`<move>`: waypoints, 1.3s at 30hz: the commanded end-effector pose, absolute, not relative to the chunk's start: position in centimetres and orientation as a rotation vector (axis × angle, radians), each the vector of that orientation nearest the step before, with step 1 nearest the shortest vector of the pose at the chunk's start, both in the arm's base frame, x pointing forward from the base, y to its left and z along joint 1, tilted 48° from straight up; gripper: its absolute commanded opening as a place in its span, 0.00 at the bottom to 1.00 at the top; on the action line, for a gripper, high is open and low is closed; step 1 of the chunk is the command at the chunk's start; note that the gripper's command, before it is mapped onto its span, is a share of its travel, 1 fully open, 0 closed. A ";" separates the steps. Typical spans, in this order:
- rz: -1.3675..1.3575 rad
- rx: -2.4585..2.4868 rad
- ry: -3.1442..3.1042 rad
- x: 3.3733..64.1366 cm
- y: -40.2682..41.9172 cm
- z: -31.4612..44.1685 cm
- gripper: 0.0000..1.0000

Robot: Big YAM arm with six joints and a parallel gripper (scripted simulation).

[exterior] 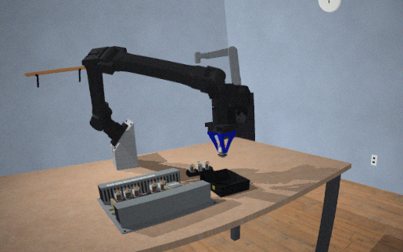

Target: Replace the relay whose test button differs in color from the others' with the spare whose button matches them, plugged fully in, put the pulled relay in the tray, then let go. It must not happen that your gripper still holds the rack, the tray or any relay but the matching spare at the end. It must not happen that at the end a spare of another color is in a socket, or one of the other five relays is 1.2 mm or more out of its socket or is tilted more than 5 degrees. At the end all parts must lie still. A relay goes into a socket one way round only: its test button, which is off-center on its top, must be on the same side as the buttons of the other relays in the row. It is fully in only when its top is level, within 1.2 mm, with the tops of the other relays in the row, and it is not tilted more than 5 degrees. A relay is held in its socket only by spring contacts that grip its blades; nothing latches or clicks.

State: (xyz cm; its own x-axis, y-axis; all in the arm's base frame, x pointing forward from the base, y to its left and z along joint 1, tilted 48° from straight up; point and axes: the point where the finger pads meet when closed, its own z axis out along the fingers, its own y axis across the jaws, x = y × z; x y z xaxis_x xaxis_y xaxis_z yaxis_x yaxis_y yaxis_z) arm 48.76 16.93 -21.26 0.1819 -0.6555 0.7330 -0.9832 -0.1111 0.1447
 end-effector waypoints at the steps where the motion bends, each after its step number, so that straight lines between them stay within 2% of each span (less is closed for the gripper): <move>1: 0.688 1.846 -1.579 50.6 18.0 -20.7 0.00; 39: 0.686 1.845 -1.578 50.9 18.1 -20.6 0.00</move>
